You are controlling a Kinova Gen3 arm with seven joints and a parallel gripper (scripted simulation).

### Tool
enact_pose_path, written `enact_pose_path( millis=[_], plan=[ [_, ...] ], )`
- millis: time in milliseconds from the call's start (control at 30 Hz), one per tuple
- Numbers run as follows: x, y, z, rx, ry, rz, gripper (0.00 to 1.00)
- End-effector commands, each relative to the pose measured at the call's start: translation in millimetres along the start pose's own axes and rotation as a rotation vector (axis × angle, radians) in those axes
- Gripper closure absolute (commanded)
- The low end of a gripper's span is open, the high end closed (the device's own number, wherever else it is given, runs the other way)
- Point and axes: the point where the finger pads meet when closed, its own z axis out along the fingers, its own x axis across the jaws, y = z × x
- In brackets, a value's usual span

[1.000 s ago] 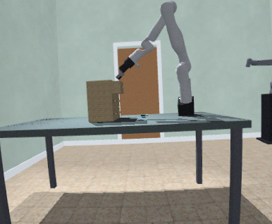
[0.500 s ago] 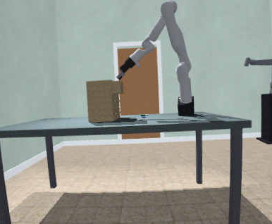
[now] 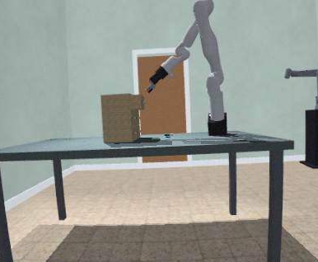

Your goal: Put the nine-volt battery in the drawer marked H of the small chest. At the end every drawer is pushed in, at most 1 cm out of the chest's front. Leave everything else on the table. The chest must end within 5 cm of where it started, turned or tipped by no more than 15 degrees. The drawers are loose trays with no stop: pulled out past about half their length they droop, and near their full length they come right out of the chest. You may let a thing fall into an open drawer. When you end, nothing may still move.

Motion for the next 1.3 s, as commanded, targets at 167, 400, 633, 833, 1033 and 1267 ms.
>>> enact_pose_path(
  millis=[167, 400, 633, 833, 1033, 1267],
  plan=[
    [-2.7, -22.2, -41.1, -0.015, -0.014, 0.005, 0.0],
    [-2.4, -32.1, -54.3, -0.015, -0.014, 0.005, 0.0],
    [-2.3, -37.2, -61.1, -0.015, -0.014, 0.005, 0.0],
    [-2.3, -37.4, -61.4, -0.015, -0.014, 0.005, 0.0],
    [-2.3, -37.4, -61.4, -0.015, -0.014, 0.005, 0.0],
    [-2.1, -37.2, -61.5, -0.008, -0.014, 0.005, 0.0]
  ],
)
